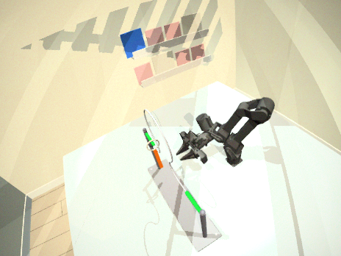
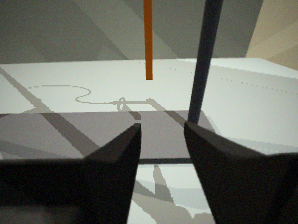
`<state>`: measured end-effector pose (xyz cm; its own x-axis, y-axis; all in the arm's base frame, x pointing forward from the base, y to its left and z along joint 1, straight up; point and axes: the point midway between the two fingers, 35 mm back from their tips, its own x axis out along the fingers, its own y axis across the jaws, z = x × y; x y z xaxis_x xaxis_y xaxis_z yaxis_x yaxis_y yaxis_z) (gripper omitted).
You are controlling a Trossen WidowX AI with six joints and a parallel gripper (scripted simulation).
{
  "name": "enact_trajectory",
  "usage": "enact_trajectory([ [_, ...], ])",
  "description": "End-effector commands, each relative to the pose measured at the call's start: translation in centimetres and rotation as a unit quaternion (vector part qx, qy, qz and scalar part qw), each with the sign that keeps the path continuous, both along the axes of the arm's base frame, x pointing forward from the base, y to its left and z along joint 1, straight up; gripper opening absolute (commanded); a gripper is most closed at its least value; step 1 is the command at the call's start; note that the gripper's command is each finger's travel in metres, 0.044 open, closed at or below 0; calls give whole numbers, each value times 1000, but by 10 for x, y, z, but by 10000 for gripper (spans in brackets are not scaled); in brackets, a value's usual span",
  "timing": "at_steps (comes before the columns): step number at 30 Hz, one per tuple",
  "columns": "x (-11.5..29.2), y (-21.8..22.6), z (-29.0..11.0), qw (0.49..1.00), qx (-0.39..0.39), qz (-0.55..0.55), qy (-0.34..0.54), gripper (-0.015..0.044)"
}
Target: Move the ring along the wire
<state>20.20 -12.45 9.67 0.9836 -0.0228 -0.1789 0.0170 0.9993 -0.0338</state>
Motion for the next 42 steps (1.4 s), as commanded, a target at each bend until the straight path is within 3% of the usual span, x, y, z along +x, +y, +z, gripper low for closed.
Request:
enact_trajectory([
  [1, 1, 4, -1, 1000, 9, 5, -1, 160],
  [14, 49, 6, 40, 1000, 10, 4, -9, 160],
  [42, 81, 4, 40, 1000, 9, 4, -9, 160],
])
